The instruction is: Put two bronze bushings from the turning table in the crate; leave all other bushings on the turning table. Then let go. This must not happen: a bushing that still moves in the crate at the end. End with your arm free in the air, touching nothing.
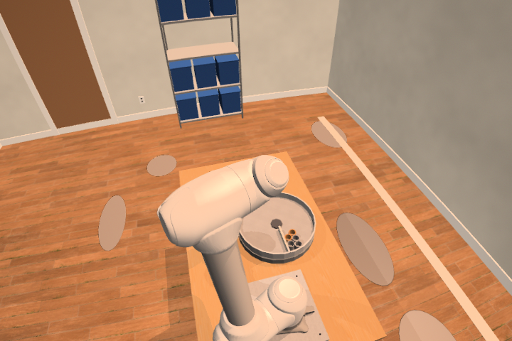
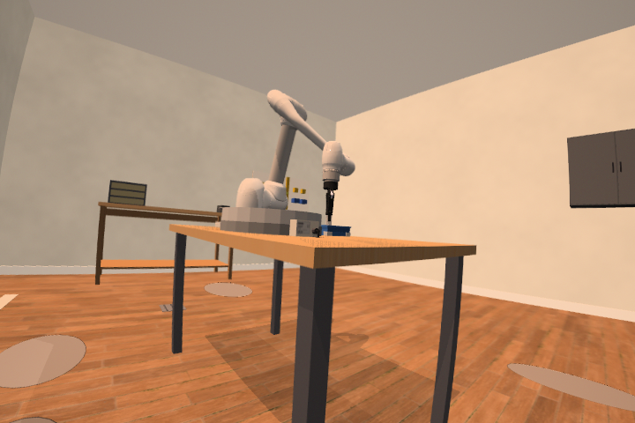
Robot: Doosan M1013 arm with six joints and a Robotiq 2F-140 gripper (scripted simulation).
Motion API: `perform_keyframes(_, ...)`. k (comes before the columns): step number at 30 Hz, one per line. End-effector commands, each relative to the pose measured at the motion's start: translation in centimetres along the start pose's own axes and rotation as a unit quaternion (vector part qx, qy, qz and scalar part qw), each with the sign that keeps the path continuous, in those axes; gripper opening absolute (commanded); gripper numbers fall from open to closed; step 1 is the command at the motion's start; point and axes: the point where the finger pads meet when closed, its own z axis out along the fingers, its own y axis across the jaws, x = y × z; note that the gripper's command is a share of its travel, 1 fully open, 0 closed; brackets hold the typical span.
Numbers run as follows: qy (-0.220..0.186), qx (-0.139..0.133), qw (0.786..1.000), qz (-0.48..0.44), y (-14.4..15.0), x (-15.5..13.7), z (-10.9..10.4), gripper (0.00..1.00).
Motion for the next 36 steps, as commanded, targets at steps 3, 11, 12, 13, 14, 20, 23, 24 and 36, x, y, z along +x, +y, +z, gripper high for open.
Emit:
perform_keyframes(3,0.000,0.000,1.000,0.000,0.00,0.00,-0.01,0.00)
perform_keyframes(11,0.000,0.000,1.000,0.000,0.00,0.00,-0.01,0.10)
perform_keyframes(12,0.000,0.000,1.000,0.000,0.00,0.00,-0.01,0.10)
perform_keyframes(13,0.000,0.000,1.000,0.000,0.00,0.00,-0.01,0.10)
perform_keyframes(14,0.000,0.000,1.000,0.000,0.00,0.00,-0.01,0.10)
perform_keyframes(20,0.000,0.000,1.000,0.000,0.00,0.00,-0.01,0.10)
perform_keyframes(23,0.000,0.000,1.000,0.000,0.00,0.00,-0.01,0.10)
perform_keyframes(24,0.000,0.000,1.000,0.000,0.00,0.00,-0.01,0.10)
perform_keyframes(36,0.000,0.000,1.000,0.000,0.00,0.00,-0.01,0.10)
